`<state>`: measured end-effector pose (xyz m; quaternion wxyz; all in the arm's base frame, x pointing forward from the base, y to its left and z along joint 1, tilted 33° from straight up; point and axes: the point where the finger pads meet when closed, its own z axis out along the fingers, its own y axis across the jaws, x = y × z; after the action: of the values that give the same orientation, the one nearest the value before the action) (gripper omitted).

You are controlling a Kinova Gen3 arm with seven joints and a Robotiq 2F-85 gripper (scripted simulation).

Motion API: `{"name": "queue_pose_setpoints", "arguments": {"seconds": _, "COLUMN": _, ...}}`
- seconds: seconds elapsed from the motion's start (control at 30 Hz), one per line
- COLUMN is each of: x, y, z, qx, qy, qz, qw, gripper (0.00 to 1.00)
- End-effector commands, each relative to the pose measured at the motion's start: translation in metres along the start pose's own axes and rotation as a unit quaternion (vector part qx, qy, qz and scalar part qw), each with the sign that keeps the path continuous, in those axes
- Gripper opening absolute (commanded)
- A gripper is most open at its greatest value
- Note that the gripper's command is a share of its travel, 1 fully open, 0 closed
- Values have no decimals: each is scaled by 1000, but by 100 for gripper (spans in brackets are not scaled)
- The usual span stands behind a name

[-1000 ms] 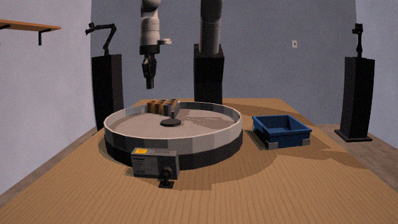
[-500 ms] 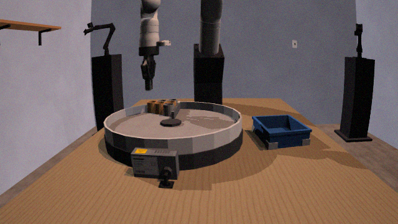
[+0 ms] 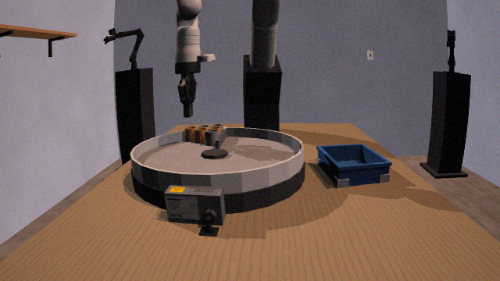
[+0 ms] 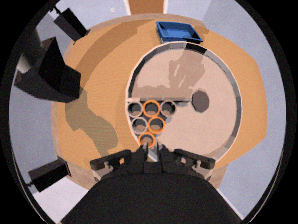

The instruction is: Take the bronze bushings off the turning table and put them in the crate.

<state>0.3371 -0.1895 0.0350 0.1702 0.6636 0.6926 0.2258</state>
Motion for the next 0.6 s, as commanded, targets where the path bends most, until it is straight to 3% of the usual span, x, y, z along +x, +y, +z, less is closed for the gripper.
{"name": "queue_pose_setpoints", "arguments": {"seconds": 0.0, "x": 2, "y": 0, "z": 7, "qx": 0, "qy": 2, "qz": 0, "qw": 1000, "gripper": 18}}
{"name": "queue_pose_setpoints", "arguments": {"seconds": 0.47, "x": 2, "y": 0, "z": 13, "qx": 0, "qy": 2, "qz": 0, "qw": 1000, "gripper": 18}}
{"name": "queue_pose_setpoints", "arguments": {"seconds": 0.57, "x": 2, "y": 0, "z": 22, "qx": 0, "qy": 2, "qz": 0, "qw": 1000, "gripper": 18}}
